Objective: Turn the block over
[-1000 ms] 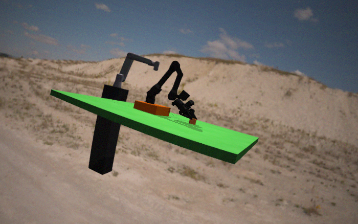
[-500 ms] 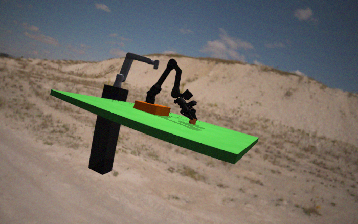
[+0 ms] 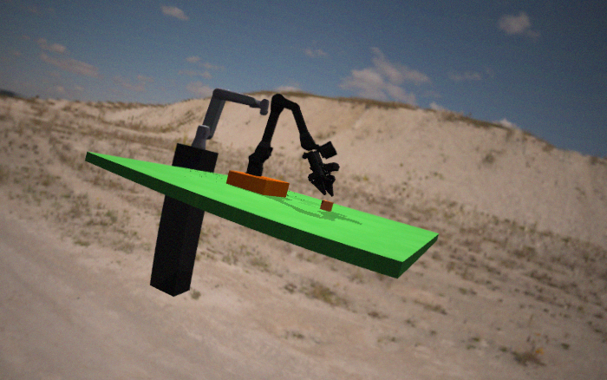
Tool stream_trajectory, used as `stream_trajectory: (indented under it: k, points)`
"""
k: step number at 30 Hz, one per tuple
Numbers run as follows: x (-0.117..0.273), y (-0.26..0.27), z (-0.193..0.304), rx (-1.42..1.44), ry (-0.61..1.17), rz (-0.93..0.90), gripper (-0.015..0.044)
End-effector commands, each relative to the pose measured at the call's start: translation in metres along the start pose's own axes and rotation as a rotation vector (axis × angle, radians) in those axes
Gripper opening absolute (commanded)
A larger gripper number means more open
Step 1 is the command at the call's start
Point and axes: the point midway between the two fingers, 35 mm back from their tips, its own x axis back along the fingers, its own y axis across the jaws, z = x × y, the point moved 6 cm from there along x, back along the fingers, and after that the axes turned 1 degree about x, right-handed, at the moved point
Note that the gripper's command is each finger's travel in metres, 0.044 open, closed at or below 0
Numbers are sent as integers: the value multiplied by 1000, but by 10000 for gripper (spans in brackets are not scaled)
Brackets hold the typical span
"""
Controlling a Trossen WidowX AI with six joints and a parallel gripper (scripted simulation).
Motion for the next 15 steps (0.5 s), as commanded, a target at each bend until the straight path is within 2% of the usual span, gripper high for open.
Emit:
stream_trajectory:
  k: [1, 8, 15]
  points:
    - [31, -4, -10, -17, 106, -7, 440]
    - [31, -4, -11, -17, 112, -6, 440]
    - [19, -5, -45, -12, 319, -1, 440]
